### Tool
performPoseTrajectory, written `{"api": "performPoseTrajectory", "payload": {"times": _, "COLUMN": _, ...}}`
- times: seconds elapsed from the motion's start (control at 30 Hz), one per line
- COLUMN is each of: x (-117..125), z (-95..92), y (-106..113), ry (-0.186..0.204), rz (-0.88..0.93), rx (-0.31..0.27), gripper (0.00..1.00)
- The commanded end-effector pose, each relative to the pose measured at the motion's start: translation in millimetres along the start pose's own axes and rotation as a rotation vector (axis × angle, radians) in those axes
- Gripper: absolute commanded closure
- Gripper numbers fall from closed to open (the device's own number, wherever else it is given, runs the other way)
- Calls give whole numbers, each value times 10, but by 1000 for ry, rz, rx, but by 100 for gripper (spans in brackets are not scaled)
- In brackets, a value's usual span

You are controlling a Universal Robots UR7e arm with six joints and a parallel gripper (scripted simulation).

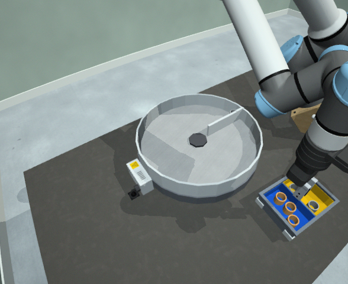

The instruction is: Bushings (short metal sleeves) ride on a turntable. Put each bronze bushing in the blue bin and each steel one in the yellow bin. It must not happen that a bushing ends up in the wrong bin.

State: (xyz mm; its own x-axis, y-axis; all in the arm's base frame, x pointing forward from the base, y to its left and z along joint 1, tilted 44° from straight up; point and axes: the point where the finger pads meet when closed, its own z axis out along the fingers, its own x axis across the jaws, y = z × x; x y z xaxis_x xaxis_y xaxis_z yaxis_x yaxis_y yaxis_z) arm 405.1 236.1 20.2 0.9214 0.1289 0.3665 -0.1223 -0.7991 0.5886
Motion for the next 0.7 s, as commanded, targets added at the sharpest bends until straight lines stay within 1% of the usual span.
{"api": "performPoseTrajectory", "payload": {"times": 0.0, "x": 3, "z": -146, "y": -3, "ry": -5, "rz": 1, "rx": -4, "gripper": 58}}
{"api": "performPoseTrajectory", "payload": {"times": 0.13, "x": 4, "z": -466, "y": -4, "ry": -5, "rz": 1, "rx": -4, "gripper": 58}}
{"api": "performPoseTrajectory", "payload": {"times": 0.67, "x": 4, "z": -461, "y": -3, "ry": -4, "rz": 1, "rx": -3, "gripper": 58}}
